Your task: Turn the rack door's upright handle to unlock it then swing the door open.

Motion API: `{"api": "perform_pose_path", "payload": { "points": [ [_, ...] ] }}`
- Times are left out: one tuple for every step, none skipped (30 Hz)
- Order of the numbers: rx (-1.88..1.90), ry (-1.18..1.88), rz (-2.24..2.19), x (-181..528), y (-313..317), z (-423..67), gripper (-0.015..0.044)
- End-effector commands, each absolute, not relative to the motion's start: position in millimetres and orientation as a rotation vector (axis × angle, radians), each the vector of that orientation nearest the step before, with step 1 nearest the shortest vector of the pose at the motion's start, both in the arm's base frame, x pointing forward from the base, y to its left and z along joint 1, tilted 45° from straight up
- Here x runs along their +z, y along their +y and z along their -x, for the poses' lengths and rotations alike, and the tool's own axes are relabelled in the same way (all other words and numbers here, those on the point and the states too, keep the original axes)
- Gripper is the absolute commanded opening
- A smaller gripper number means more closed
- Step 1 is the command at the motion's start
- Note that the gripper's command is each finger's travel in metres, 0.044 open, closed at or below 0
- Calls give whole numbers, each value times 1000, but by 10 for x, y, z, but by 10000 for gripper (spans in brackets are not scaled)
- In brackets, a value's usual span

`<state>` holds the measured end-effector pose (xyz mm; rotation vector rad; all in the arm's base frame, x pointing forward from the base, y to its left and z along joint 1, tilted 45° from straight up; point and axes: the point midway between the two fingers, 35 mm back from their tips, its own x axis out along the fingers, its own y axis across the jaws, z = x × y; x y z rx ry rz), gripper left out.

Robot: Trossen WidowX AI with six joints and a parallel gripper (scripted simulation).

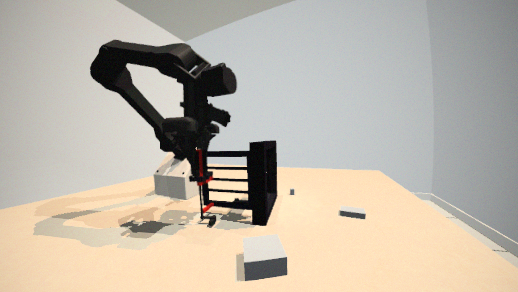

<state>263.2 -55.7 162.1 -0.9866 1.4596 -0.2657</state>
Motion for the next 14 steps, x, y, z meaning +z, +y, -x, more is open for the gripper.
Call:
{"api": "perform_pose_path", "payload": {
  "points": [
    [-264,1457,979,1661,-515,-2634,294],
    [-264,1457,979,1671,-504,-2632,294],
    [-264,1457,979,1681,-493,-2630,294],
    [-264,1457,979,1691,-483,-2628,294],
    [-264,1457,979,1702,-472,-2625,294],
    [-264,1457,979,1712,-462,-2623,294],
    [-263,1457,978,1722,-452,-2621,294],
    [-263,1457,978,1732,-441,-2618,294],
    [-263,1457,978,1743,-431,-2616,294],
    [-263,1457,978,1753,-421,-2613,294],
    [-263,1457,978,1764,-410,-2611,294],
    [-263,1457,978,1774,-400,-2608,294],
    [-263,1457,978,1785,-390,-2605,294],
    [-263,1458,978,1795,-380,-2602,294]
  ]
}}
